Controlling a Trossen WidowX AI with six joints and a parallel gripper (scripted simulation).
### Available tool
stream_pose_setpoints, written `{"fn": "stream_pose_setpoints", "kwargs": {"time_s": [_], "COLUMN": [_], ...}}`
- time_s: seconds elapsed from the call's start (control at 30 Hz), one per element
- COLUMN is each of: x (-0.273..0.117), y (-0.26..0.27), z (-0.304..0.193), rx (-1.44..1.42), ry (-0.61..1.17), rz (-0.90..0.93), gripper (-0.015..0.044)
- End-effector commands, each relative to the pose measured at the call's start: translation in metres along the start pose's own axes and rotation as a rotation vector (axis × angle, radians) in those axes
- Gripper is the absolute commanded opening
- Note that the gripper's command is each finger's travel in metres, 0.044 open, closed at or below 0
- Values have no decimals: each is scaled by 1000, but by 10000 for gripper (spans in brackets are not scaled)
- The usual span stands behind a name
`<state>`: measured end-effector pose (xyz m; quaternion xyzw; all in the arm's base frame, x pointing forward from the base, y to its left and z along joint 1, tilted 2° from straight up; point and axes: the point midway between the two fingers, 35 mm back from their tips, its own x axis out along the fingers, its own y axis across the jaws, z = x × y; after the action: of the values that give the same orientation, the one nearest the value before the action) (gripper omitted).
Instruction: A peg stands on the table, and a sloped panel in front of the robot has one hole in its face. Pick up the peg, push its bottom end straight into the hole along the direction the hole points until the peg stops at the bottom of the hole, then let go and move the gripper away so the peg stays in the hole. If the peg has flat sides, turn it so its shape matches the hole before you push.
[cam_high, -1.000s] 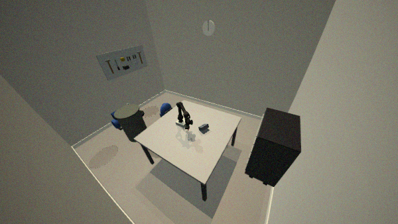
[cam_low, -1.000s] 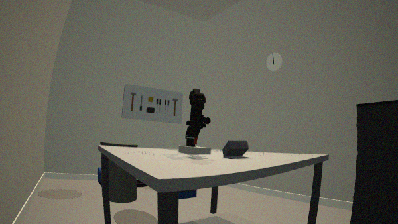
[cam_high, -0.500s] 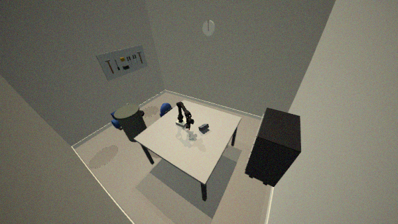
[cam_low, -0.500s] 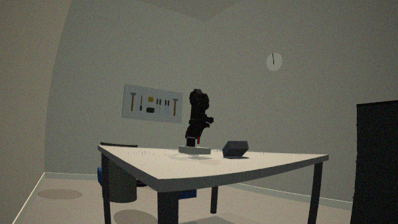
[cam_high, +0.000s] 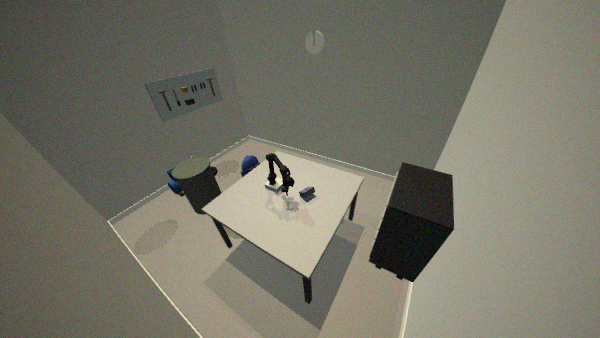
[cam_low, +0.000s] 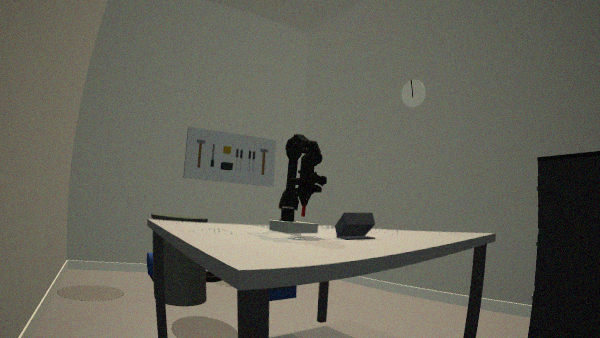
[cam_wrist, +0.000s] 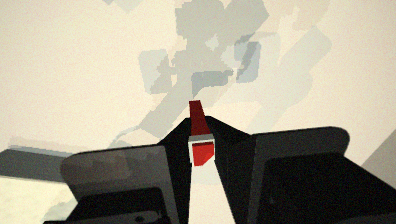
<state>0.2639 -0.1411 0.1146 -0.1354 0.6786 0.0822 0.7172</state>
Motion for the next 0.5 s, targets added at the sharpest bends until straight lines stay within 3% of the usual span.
{"fn": "stream_pose_setpoints", "kwargs": {"time_s": [0.0,0.47], "x": [-1,-6], "y": [2,12], "z": [4,19], "rx": [27,93], "ry": [-1,-18], "rz": [-17,-56], "gripper": [0,0]}}
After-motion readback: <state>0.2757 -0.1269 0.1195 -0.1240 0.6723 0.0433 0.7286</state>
